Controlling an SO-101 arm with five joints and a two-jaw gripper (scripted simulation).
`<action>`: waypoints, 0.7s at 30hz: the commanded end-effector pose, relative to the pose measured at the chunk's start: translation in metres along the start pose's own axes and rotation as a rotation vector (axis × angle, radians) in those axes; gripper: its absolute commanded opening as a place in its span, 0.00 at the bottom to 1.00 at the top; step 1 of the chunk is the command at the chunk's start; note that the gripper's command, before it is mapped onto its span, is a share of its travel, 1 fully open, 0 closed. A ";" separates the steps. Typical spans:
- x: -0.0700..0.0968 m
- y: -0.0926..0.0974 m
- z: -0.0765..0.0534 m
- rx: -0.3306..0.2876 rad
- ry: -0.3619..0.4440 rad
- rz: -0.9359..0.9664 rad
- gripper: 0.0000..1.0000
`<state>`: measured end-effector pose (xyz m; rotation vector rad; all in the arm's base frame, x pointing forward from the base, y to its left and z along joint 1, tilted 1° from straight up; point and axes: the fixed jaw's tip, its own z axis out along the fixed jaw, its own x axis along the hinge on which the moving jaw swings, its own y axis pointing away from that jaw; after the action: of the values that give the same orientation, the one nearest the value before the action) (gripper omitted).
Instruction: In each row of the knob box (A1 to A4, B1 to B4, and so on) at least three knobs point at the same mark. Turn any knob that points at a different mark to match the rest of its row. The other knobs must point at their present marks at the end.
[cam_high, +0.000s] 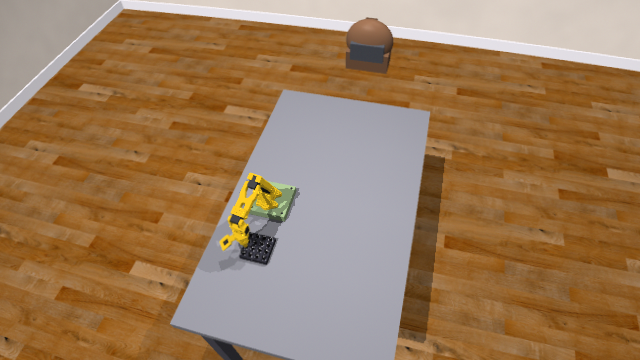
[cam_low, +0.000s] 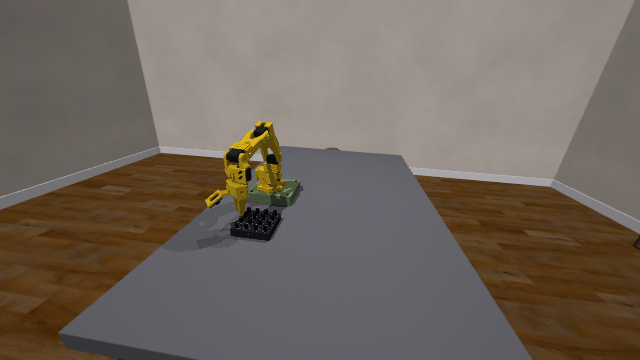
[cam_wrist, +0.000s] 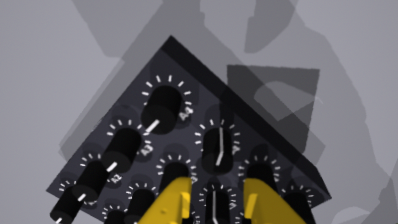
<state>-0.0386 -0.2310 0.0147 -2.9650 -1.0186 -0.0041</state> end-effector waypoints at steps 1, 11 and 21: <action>-0.001 -0.001 0.007 0.004 0.006 0.005 0.10; 0.000 -0.002 0.017 0.004 0.006 0.005 0.10; 0.000 -0.002 0.021 0.004 0.006 0.005 0.10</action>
<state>-0.0390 -0.2331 -0.0018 -2.9735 -1.0215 0.0040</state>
